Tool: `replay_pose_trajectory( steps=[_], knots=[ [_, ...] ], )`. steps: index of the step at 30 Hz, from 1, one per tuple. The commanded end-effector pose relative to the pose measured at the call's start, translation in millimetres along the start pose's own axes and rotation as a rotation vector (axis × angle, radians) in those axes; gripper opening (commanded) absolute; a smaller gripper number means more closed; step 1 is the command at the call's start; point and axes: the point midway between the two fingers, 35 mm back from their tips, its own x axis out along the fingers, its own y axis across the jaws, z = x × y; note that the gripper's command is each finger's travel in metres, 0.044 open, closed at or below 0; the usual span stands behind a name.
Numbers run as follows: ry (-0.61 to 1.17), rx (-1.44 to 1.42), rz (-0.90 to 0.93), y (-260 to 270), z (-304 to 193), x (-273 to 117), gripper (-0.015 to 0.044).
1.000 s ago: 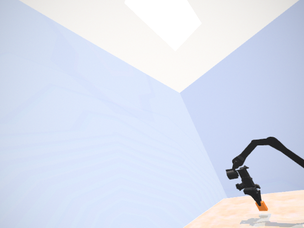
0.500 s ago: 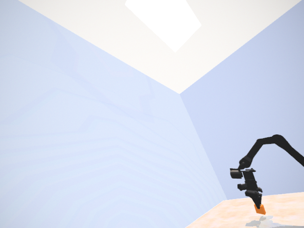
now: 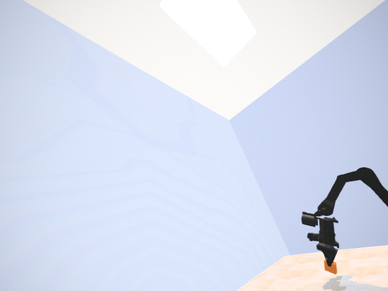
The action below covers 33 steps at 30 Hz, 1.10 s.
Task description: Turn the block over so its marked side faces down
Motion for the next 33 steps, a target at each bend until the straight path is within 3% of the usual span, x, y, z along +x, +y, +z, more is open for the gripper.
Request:
replay_pose_trajectory(
  steps=[1, 33],
  knots=[
    [-0.05, -0.007, -0.003, -1, -4, 0, 0.0],
    [-0.5, -0.008, -0.001, 0, -15, 32, 0.0]
  ],
)
